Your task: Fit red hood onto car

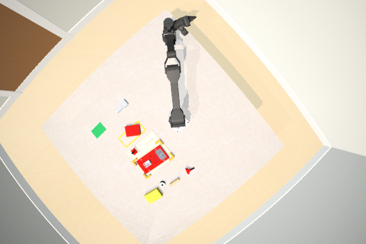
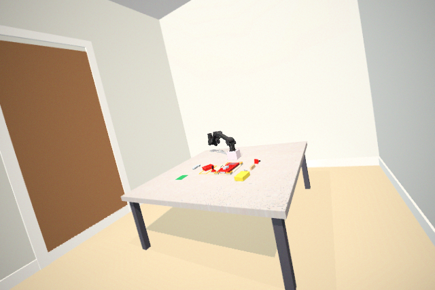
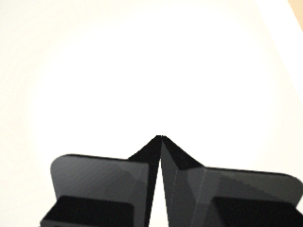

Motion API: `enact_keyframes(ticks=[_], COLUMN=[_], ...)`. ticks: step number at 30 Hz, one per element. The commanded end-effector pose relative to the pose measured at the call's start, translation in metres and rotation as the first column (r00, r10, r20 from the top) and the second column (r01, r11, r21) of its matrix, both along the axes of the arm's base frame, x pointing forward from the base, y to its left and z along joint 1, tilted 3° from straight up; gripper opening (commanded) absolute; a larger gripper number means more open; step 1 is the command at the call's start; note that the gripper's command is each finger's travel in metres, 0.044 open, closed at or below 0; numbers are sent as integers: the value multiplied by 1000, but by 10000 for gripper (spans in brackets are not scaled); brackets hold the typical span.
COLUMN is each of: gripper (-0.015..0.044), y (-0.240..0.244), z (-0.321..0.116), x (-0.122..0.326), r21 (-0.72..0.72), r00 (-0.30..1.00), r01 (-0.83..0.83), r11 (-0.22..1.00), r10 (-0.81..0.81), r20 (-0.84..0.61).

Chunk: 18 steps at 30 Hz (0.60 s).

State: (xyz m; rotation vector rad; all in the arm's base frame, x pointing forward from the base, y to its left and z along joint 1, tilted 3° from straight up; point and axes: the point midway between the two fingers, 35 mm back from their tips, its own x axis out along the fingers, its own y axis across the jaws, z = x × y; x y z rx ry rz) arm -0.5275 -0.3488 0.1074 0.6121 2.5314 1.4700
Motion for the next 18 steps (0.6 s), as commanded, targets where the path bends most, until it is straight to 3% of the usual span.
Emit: enact_keyframes(ticks=[1,10,16,18], gripper=[26,262,420,440], y=[-2,-104,-167,-184], z=[0,4,5,4], x=[1,74,147,175], r21=[7,322,514,564], r00=[1000,942,841,800], r01=[-6,-320,-540,-600], r11=[1000,891,666,568], r10=[6,262,398,430], r20=[4,210,368,418])
